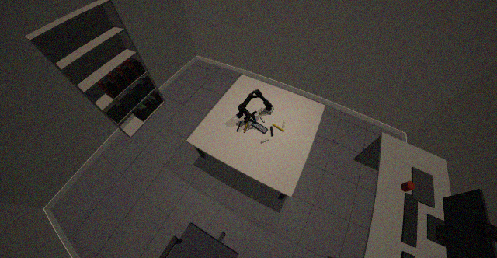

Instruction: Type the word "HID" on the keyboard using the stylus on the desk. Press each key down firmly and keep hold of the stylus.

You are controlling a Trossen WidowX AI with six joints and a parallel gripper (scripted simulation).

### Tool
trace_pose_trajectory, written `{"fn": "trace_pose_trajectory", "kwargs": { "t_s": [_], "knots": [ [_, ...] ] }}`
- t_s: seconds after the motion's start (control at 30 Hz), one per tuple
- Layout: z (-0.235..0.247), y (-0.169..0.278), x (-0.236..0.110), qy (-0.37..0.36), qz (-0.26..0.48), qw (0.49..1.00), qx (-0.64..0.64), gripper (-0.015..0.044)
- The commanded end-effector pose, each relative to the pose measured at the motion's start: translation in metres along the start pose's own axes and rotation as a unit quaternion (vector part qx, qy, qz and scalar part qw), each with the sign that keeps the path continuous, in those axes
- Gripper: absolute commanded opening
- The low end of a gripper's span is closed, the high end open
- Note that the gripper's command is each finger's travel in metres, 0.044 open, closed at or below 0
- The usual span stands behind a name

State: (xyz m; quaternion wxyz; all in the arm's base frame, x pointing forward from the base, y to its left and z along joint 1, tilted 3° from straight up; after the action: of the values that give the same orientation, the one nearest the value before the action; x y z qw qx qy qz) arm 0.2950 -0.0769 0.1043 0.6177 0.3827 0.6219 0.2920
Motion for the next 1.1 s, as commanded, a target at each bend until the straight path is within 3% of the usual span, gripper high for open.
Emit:
{"fn": "trace_pose_trajectory", "kwargs": {
  "t_s": [0.0, 1.07],
  "knots": [
    [0.000, -0.003, 0.001, 0.001, -0.001, 1.000, -0.002, 0.0081],
    [0.000, -0.015, 0.008, 0.001, -0.001, 1.000, -0.002, 0.0081]
  ]
}}
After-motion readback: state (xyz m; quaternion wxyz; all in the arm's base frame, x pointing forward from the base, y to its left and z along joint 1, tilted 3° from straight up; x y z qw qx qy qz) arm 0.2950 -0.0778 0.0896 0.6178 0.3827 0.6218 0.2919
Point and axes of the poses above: the point midway between the two fingers, 35 mm back from their tips, its own x axis out along the fingers, its own z axis across the jaws, y = z × x, the point moved 6 cm from there along -x, back along the fingers, and after that the axes turned 4 degrees about x, right-handed, at the moved point
